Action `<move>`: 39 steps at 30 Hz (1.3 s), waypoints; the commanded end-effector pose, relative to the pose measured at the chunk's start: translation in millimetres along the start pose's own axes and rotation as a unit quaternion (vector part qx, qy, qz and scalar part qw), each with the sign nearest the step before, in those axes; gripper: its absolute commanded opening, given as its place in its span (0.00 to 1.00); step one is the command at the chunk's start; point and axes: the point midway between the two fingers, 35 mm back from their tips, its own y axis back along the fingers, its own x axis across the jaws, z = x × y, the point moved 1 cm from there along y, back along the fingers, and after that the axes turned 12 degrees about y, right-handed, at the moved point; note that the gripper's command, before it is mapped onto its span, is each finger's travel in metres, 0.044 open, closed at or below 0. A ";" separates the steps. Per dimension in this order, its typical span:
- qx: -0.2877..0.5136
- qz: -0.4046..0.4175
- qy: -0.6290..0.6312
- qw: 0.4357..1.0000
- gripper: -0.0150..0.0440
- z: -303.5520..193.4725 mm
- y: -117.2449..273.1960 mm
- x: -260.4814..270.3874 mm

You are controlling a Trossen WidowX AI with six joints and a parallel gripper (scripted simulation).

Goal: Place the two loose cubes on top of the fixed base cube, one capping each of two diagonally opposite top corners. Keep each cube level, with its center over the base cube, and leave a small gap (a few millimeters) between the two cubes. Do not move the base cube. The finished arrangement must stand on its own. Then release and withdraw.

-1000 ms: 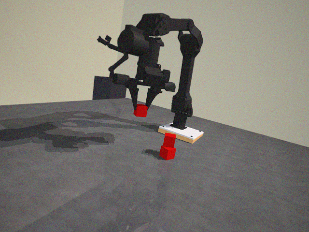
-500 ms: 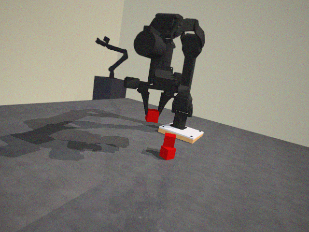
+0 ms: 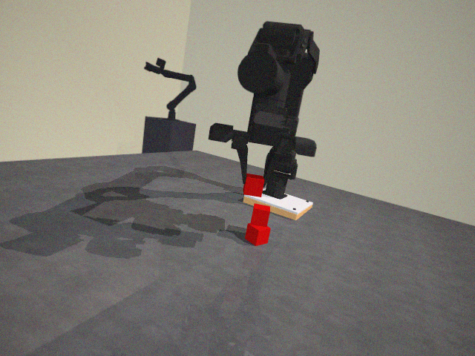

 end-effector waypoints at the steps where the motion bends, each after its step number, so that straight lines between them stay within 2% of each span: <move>1: 0.000 0.000 -0.024 1.000 0.43 8.3 -1.3 8.9; 10: 0.000 -0.001 -0.058 0.998 0.43 18.0 -4.6 22.3; 20: -0.002 0.001 -0.066 0.998 0.43 16.3 -32.9 22.2; 32: -0.002 0.001 -0.066 0.998 0.43 16.3 -33.8 22.1; 39: -0.001 0.000 -0.062 0.998 0.43 17.5 -48.1 21.6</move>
